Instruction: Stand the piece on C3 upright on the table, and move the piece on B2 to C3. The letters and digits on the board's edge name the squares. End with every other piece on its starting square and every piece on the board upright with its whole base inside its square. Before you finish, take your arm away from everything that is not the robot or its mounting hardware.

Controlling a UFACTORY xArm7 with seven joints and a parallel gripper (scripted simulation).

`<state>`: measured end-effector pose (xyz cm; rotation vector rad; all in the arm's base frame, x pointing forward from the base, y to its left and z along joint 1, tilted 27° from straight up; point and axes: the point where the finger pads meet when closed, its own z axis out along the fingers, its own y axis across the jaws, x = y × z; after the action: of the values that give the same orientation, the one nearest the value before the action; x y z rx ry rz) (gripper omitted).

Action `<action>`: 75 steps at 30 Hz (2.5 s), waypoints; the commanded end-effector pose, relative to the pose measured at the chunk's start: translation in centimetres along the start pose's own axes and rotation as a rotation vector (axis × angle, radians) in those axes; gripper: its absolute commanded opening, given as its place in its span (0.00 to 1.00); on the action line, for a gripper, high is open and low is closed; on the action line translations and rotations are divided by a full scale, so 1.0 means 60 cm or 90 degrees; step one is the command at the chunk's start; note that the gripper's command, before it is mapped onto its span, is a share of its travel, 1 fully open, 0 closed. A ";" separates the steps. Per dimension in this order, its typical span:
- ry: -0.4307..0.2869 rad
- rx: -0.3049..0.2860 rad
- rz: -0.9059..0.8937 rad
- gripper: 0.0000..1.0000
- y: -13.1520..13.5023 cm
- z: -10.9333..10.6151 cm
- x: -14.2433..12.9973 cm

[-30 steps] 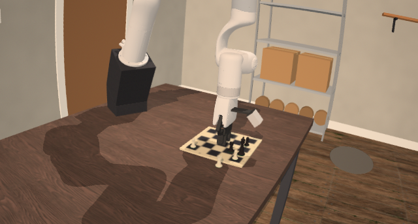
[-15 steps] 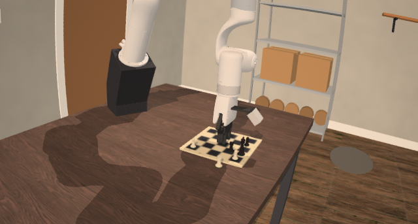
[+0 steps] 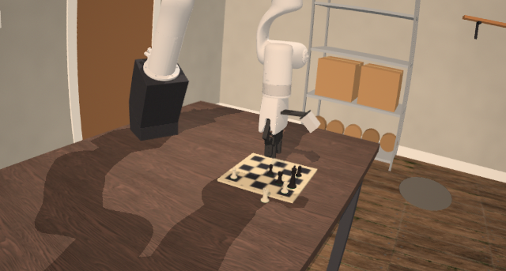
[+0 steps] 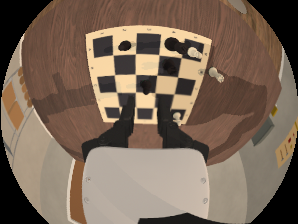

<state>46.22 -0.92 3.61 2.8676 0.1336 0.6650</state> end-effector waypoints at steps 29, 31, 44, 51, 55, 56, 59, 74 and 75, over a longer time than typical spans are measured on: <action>-0.020 0.001 0.001 1.00 -0.001 -0.060 0.002; -0.020 0.001 0.001 1.00 -0.001 -0.060 0.002; -0.020 0.001 0.001 1.00 -0.001 -0.087 0.003; -0.020 0.001 0.001 1.00 0.000 -0.139 0.005; -0.020 0.001 0.001 1.00 0.000 -0.169 0.006; -0.020 0.001 0.001 1.00 0.000 -0.169 0.006; -0.020 0.001 0.001 1.00 0.000 -0.179 0.006; -0.020 0.001 0.001 1.00 0.000 -0.188 0.006; -0.020 0.001 0.001 1.00 0.000 -0.188 0.006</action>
<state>41.48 1.00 13.57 2.8787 0.1272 0.6154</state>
